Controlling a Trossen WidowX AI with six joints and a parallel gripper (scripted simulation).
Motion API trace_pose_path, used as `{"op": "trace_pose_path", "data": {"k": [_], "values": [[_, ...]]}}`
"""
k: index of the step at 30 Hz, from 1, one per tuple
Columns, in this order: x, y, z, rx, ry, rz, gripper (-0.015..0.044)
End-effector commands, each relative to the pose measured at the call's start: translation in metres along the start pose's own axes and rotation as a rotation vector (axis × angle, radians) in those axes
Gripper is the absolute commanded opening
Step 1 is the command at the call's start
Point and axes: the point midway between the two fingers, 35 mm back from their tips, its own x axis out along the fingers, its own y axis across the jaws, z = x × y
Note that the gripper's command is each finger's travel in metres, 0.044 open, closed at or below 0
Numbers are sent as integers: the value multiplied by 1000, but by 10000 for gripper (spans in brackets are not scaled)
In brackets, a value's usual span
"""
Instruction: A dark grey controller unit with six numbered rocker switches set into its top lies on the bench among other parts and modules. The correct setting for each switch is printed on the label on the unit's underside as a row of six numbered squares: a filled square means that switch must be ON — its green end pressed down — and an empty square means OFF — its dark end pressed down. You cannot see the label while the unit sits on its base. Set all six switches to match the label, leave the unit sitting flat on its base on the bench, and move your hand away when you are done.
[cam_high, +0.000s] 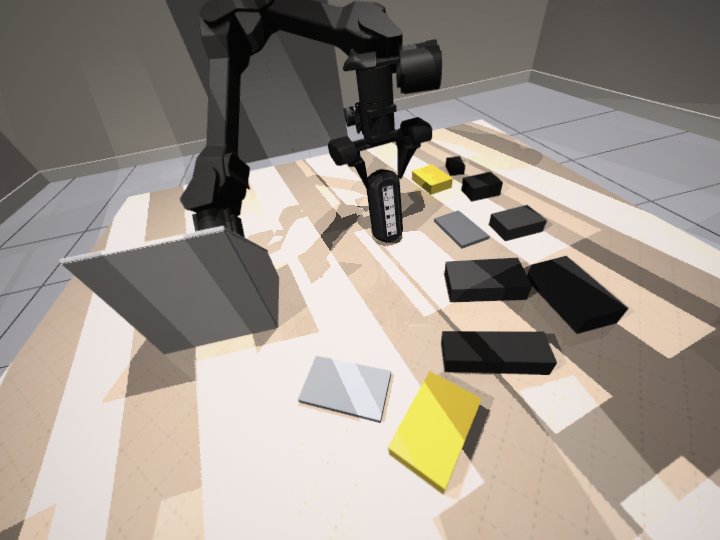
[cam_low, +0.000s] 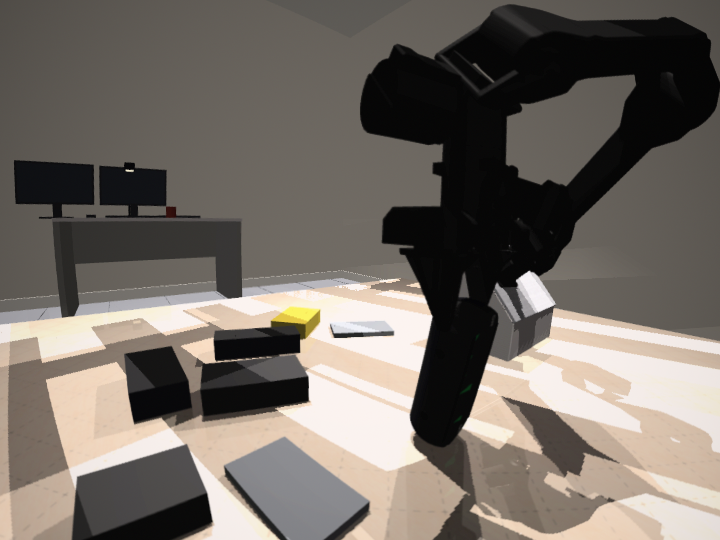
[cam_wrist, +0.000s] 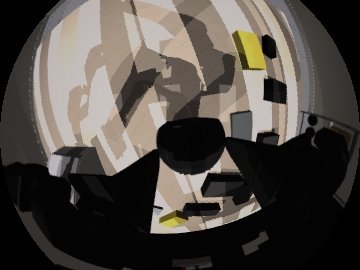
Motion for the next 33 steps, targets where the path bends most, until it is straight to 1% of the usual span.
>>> {"op": "trace_pose_path", "data": {"k": [1, 33], "values": [[2, 1, -7, 2, 5, 9, 338], [4, 1, -33, 2, 6, 9, 338]]}}
